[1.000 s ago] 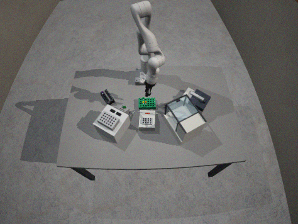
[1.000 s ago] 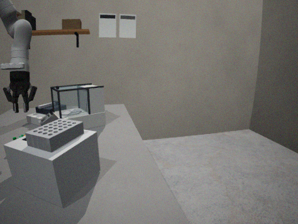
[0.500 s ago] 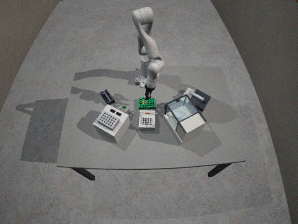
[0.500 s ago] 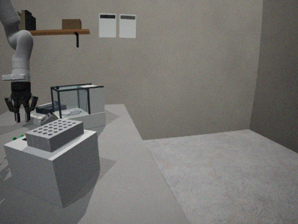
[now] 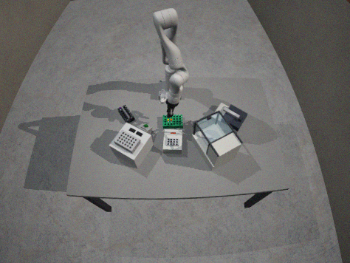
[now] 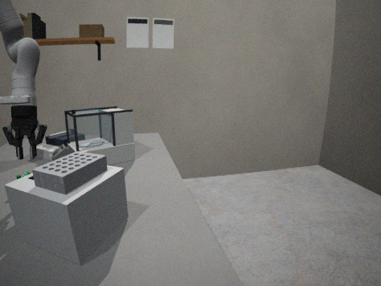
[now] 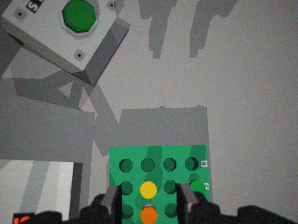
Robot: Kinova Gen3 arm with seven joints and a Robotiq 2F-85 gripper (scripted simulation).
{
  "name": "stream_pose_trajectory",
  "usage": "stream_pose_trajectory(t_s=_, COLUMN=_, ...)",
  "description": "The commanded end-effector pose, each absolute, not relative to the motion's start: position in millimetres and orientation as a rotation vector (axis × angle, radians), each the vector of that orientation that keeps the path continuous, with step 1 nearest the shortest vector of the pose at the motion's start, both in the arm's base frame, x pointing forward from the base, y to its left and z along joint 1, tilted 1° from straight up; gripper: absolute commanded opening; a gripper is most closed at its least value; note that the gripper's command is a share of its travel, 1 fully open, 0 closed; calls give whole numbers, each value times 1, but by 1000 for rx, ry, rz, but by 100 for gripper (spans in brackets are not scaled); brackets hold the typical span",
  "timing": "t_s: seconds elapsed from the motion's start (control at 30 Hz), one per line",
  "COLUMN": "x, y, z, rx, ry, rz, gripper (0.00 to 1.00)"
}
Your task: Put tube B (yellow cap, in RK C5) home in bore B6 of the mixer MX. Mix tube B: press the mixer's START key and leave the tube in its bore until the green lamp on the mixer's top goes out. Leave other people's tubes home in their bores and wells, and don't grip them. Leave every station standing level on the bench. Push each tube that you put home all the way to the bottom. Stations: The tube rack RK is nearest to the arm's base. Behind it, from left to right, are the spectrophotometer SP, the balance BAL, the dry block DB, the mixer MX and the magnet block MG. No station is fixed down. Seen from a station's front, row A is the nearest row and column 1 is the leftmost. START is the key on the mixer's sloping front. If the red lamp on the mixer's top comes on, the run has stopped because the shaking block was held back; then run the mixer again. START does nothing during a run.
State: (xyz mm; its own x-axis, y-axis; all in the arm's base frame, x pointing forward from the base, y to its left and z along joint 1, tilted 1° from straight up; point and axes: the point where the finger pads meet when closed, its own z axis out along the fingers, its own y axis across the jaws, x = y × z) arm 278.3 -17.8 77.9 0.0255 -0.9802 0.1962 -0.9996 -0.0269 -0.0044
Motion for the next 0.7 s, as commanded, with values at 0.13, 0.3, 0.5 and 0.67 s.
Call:
stream_pose_trajectory(t_s=0.13, x=279, y=-20, z=78, rx=2150, ry=-2093, rz=218, gripper=42)
stream_pose_trajectory(t_s=0.3, x=279, y=-20, z=78, rx=2150, ry=-2093, rz=218, gripper=42)
stream_pose_trajectory(t_s=0.5, x=279, y=-20, z=73, rx=2150, ry=-2093, rz=218, gripper=42)
stream_pose_trajectory(t_s=0.67, x=279, y=-20, z=66, rx=2150, ry=-2093, rz=218, gripper=42)
